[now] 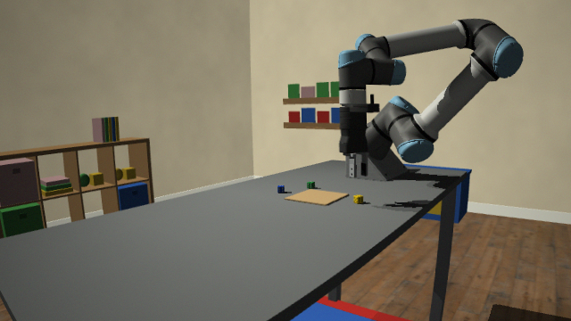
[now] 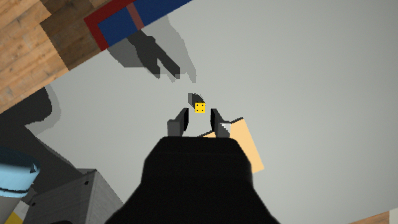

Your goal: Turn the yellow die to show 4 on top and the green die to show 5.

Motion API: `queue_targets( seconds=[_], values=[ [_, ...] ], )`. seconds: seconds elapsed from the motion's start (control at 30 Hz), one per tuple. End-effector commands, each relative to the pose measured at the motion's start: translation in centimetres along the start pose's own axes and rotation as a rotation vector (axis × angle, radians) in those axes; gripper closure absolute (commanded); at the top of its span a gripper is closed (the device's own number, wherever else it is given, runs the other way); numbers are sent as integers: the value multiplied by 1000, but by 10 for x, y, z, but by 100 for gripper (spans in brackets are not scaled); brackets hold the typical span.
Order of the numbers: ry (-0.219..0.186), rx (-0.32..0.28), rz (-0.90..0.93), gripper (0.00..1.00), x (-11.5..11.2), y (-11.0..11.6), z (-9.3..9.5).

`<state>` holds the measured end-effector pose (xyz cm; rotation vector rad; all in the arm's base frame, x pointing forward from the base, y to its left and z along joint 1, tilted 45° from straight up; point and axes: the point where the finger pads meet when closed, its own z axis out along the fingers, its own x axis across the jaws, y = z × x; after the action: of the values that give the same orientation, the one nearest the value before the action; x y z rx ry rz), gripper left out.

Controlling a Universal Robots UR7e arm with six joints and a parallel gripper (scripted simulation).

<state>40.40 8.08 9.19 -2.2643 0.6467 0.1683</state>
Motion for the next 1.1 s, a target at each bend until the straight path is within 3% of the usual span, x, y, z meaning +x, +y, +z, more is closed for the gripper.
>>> queue_targets(
  seconds=[0.0, 1.07],
  values=[
    [1, 0, 0, 30, 0, 0, 6],
    [1, 0, 0, 30, 0, 0, 45]
  ],
)
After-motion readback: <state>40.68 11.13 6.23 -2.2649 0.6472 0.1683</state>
